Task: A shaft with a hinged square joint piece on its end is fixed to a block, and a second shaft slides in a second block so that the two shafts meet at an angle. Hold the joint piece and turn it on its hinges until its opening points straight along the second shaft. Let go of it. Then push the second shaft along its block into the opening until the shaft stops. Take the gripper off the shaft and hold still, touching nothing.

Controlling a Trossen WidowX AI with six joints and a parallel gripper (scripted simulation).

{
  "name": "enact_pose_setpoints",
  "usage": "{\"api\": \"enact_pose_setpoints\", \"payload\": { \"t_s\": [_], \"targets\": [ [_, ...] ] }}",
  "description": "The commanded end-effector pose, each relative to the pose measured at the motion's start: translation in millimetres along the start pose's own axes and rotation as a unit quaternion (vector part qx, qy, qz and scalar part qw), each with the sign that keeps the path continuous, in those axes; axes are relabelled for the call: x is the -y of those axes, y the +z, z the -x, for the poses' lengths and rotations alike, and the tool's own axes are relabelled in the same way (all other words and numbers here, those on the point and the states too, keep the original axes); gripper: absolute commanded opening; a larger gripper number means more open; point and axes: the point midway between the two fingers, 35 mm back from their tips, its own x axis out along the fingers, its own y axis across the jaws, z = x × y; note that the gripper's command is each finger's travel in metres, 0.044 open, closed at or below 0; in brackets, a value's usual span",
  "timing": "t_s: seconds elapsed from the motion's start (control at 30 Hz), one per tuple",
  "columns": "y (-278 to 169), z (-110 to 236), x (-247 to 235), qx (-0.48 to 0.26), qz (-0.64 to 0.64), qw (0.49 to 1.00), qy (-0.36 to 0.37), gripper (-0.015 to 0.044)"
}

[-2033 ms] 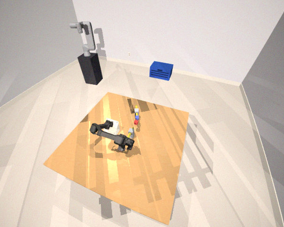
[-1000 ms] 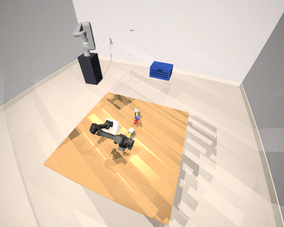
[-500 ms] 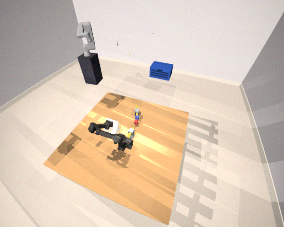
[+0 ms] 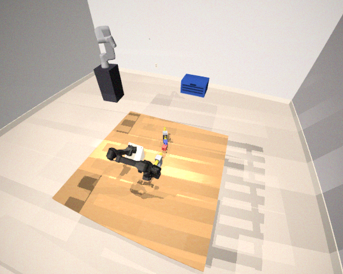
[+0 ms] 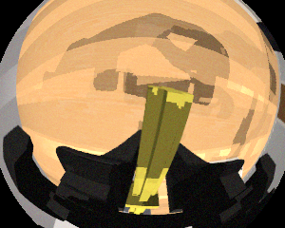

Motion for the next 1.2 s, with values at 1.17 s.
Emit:
{"api": "enact_pose_setpoints", "payload": {
  "t_s": [1.17],
  "targets": [
    [-59.8, -1.0, -0.4, 0.002, -0.002, 1.000, 0.007, 0.0000]
  ]
}}
